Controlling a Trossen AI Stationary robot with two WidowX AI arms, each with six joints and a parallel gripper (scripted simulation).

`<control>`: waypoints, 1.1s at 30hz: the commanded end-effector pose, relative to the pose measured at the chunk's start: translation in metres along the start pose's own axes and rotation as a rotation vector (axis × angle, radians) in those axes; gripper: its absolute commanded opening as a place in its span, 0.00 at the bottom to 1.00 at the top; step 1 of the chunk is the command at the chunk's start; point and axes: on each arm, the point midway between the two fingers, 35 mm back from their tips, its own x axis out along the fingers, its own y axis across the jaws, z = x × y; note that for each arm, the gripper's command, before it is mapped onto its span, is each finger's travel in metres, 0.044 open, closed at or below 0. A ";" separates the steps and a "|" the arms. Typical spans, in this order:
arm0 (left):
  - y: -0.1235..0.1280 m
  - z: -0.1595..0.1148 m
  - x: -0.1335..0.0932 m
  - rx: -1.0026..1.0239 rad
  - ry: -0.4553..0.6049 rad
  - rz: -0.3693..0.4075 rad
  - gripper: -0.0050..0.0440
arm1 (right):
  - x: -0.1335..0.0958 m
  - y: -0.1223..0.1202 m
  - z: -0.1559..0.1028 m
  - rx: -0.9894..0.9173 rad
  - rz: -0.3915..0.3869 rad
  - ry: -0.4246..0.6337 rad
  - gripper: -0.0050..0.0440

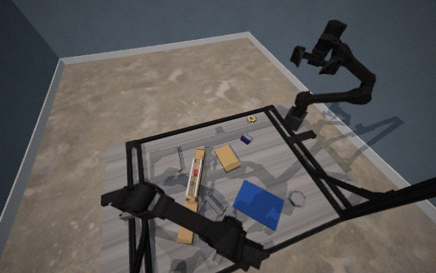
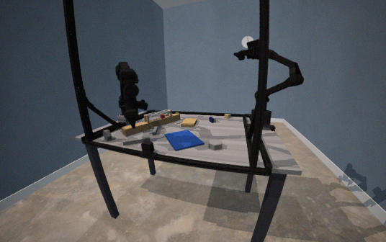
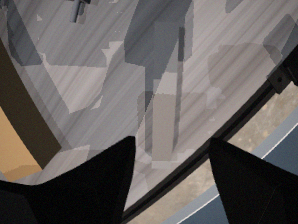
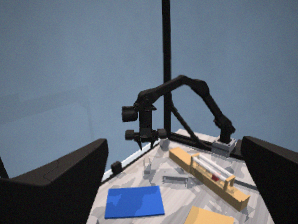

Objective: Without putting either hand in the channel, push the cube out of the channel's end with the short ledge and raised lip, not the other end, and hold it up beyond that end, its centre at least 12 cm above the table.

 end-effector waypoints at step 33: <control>0.001 0.002 0.006 0.003 -0.002 0.018 0.92 | 0.252 -0.036 -0.081 0.618 -0.815 0.644 0.92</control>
